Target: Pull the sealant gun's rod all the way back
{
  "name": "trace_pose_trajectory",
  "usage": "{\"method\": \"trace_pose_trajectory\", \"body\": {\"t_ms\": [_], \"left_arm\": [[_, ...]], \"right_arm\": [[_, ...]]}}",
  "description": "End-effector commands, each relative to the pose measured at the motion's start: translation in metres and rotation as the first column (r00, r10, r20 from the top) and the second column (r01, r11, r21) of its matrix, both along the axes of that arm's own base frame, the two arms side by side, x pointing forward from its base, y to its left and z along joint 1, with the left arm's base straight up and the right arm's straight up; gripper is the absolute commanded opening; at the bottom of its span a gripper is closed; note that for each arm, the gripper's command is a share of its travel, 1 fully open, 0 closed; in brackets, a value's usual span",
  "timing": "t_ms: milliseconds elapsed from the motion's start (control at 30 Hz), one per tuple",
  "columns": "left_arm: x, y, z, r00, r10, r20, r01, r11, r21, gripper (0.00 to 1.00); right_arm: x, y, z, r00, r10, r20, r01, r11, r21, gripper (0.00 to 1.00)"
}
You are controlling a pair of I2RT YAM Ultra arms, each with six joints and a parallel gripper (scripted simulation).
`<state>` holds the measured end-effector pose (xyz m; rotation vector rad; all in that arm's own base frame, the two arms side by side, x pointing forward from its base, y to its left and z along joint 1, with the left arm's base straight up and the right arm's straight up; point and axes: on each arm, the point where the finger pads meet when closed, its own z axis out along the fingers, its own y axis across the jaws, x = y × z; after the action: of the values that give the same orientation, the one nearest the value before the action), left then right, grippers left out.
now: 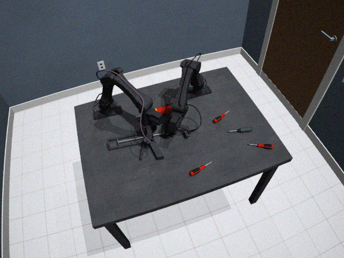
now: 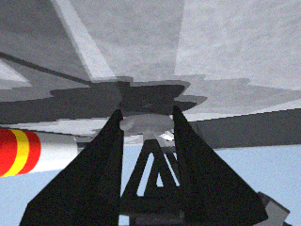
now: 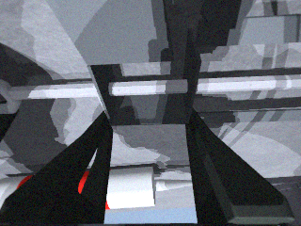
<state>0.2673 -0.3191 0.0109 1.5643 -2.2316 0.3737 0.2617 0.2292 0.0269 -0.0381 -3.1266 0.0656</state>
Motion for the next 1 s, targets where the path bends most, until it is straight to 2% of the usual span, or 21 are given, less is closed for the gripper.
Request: {"method": "trace_pose_trajectory", "body": {"t_ms": [0,400,967], "left_arm": [[0.003,-0.006,0.014,1.000,-0.011,0.027,0.012,1.000,-0.028,0.33],[0.003,0.000,0.013,1.000,-0.007,0.018,0.007,1.000,-0.018,0.33],[0.001,0.029,0.000,1.000,0.018,0.004,-0.018,0.996,0.086,0.33]], "right_arm": [[0.004,0.003,0.005,1.000,-0.002,0.027,0.002,1.000,0.016,0.51],[0.004,0.003,0.005,1.000,-0.002,0.027,0.002,1.000,0.016,0.51],[0.001,-0.021,0.002,1.000,-0.029,-0.005,0.028,0.994,-0.107,0.51]]}}
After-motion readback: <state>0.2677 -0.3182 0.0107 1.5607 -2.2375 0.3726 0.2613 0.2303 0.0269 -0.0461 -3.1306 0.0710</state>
